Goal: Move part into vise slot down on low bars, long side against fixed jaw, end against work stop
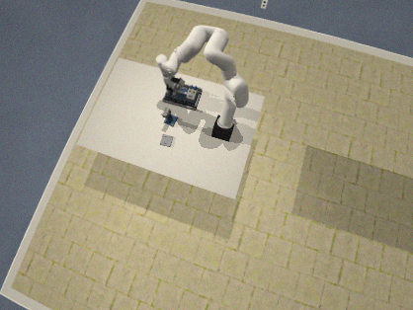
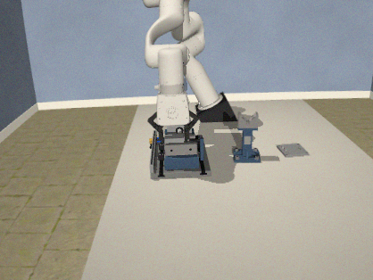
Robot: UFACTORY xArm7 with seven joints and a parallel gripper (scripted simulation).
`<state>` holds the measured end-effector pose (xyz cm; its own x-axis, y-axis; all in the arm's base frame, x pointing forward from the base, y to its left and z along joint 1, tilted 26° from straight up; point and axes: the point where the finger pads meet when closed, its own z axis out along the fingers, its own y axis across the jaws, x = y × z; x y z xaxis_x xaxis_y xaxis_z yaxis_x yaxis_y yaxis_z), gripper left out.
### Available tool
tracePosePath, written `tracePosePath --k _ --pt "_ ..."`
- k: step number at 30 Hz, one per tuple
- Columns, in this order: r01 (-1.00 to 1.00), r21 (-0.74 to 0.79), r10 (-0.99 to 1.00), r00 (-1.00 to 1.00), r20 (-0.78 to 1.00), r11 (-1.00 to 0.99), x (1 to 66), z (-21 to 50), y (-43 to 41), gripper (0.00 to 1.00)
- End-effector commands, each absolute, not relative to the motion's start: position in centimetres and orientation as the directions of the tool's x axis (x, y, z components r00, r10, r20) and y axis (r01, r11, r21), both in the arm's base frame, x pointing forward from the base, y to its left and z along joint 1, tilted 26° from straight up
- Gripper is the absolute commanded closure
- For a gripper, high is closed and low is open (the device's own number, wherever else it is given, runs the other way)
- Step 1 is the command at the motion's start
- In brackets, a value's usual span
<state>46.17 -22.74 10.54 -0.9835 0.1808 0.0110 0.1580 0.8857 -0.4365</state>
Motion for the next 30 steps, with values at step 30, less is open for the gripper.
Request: tracePosePath --k 30 --pt "0.158 -0.436 0.179 -0.984 0.008 0.886 46.8 16.1 -20.1 0.19"
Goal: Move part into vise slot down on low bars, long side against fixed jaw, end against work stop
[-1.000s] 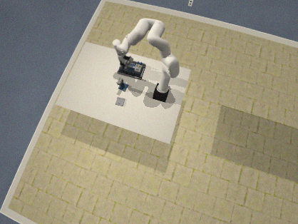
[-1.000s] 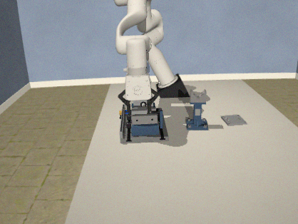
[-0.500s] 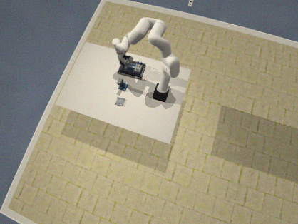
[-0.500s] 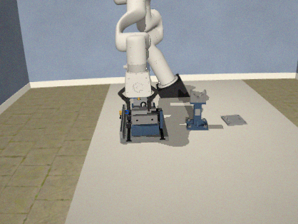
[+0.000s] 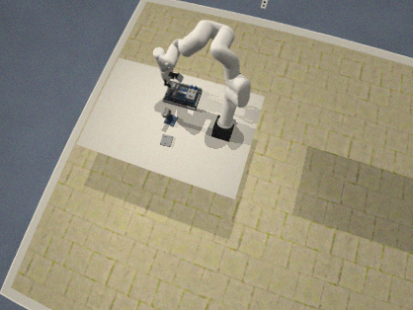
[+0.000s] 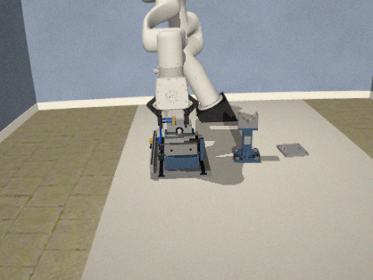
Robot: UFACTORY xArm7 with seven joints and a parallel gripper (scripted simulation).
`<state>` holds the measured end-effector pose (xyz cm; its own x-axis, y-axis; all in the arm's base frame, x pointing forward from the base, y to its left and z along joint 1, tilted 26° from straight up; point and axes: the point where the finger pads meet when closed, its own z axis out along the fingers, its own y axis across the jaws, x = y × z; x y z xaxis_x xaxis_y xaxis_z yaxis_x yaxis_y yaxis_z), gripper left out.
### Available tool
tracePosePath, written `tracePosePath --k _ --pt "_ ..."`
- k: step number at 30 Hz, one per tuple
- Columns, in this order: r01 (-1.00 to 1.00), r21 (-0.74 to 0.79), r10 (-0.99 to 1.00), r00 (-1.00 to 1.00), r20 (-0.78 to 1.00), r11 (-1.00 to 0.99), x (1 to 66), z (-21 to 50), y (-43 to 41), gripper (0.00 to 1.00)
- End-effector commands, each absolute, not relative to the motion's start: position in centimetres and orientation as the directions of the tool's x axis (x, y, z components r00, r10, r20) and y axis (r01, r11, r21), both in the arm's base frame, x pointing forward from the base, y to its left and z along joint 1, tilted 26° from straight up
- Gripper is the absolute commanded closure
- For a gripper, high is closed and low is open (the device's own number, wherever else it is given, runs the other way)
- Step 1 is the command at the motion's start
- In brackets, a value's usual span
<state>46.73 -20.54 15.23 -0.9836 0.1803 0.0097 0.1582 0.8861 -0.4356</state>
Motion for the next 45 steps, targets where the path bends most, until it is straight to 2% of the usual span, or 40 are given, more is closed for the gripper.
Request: tracePosePath --k 1,18,19,45 --pt "0.158 -0.436 0.179 -0.984 0.008 0.886 46.9 16.3 -20.0 0.19" --pt "0.158 -0.436 0.179 -0.984 0.008 0.886 47.0 17.7 -19.3 0.19" --pt "0.158 -0.436 0.179 -0.984 0.008 0.886 47.0 17.7 -19.3 1.00" --pt "0.158 -0.436 0.179 -0.984 0.008 0.886 47.0 17.7 -19.3 1.00"
